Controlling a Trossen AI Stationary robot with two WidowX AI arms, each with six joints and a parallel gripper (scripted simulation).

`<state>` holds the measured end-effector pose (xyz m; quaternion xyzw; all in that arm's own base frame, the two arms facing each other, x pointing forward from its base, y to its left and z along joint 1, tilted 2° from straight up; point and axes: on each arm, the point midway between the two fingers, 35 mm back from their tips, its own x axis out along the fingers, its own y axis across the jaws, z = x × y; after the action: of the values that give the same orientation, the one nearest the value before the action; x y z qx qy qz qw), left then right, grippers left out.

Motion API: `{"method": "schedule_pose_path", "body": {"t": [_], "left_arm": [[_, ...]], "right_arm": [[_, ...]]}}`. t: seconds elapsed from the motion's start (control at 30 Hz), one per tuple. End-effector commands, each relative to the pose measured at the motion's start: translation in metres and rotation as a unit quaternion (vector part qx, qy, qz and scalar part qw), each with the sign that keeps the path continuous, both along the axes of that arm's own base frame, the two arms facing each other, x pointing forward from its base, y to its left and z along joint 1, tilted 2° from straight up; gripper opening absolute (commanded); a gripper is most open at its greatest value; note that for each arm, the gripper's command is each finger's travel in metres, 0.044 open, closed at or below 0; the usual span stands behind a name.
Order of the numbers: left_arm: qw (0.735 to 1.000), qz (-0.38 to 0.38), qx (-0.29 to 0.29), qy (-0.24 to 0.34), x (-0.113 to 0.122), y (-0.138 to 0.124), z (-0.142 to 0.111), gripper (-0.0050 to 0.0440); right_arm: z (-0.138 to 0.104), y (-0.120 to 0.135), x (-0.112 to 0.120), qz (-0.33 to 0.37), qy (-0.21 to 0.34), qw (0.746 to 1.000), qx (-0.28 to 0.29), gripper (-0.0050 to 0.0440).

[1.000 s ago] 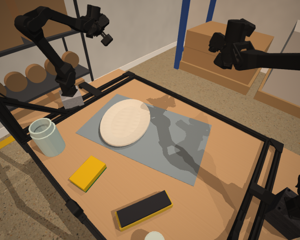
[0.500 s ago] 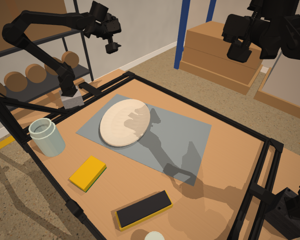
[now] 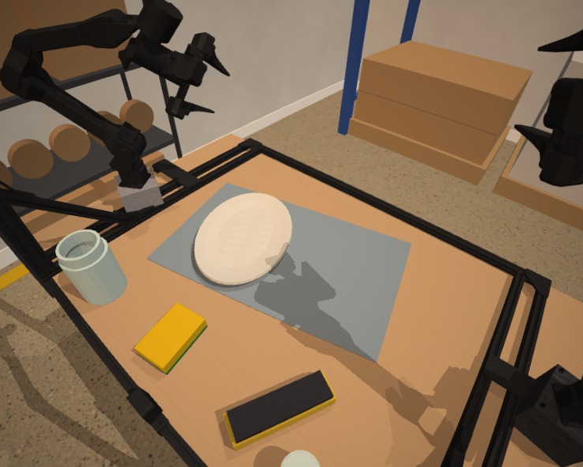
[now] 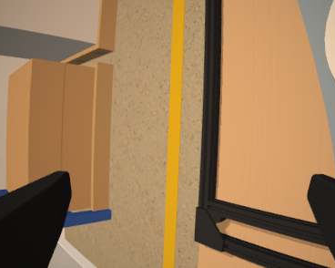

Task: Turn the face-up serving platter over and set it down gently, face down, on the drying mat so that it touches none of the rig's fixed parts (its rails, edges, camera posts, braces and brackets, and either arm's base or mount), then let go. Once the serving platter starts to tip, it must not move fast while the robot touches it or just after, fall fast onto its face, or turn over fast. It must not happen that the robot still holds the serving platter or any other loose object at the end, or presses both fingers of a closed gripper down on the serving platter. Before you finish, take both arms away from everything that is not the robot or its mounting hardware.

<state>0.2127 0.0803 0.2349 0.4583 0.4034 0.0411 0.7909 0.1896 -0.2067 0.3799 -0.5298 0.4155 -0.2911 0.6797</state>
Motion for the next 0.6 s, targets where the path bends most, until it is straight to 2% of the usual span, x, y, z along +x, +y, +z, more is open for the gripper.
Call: {"method": "schedule_pose_path", "body": {"t": [0.0, 0.07, 0.17, 0.3, 0.57], "left_arm": [[0.996, -0.079, 0.011, 0.026, -0.016, -0.036, 0.006, 0.044], [0.996, -0.079, 0.011, 0.026, -0.016, -0.036, 0.006, 0.044], [0.985, -0.164, 0.025, 0.048, -0.034, -0.061, 0.005, 0.044], [0.968, -0.237, 0.041, 0.069, -0.056, -0.075, 0.004, 0.044], [0.93, -0.347, 0.069, 0.096, -0.09, -0.087, 0.0, 0.044]], "right_arm": [[-0.018, 0.043, -0.021, 0.055, 0.023, 0.998, 0.012, 0.044], [-0.018, 0.043, -0.021, 0.055, 0.023, 0.998, 0.012, 0.044], [-0.035, 0.073, -0.042, 0.104, 0.036, 0.994, 0.019, 0.044], [-0.057, 0.101, -0.063, 0.155, 0.05, 0.986, 0.026, 0.044], [-0.094, 0.135, -0.094, 0.228, 0.068, 0.971, 0.035, 0.044]]}}
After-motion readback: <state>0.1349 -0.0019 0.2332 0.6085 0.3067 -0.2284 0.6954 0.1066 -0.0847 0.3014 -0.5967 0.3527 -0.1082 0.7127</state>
